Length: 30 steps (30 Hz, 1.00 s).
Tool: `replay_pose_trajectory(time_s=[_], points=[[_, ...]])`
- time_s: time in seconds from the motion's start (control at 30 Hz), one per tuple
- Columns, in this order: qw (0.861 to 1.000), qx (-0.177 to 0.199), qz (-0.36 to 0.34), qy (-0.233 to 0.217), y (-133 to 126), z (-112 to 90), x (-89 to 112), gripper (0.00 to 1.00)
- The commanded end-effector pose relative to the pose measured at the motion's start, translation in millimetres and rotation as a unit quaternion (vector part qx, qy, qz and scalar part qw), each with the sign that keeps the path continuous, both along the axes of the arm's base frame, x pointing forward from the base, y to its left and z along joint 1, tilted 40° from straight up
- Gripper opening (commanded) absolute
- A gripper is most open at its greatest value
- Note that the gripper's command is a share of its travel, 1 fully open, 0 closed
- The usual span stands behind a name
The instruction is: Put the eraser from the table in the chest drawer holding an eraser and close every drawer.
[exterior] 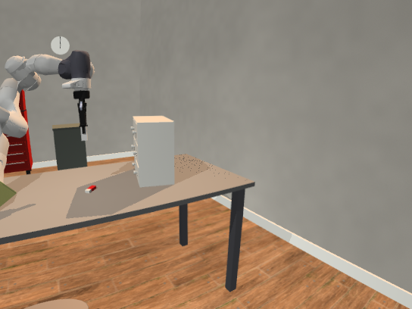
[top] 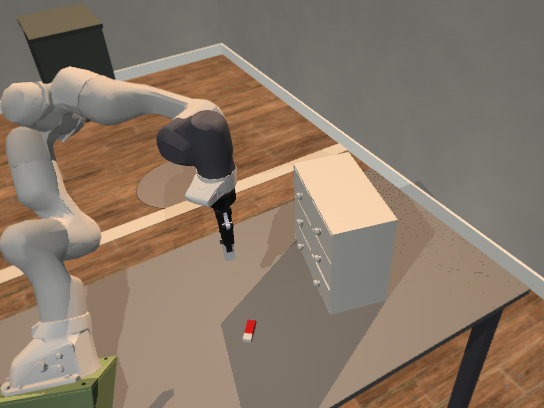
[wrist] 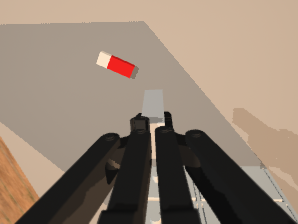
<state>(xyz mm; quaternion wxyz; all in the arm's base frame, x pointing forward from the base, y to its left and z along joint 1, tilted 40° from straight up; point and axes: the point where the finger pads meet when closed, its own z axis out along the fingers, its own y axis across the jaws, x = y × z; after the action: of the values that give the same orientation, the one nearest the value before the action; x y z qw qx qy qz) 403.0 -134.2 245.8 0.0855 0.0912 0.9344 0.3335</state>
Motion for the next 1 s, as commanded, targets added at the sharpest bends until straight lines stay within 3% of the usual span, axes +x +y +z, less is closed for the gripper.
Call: replay_pose_trajectory(time_s=[0.0,0.97], points=[[1.000,0.006,-0.009,0.012,1.1,0.3,-1.6,0.00],[1.000,0.005,-0.008,0.009,9.2,7.3,1.4,0.00]])
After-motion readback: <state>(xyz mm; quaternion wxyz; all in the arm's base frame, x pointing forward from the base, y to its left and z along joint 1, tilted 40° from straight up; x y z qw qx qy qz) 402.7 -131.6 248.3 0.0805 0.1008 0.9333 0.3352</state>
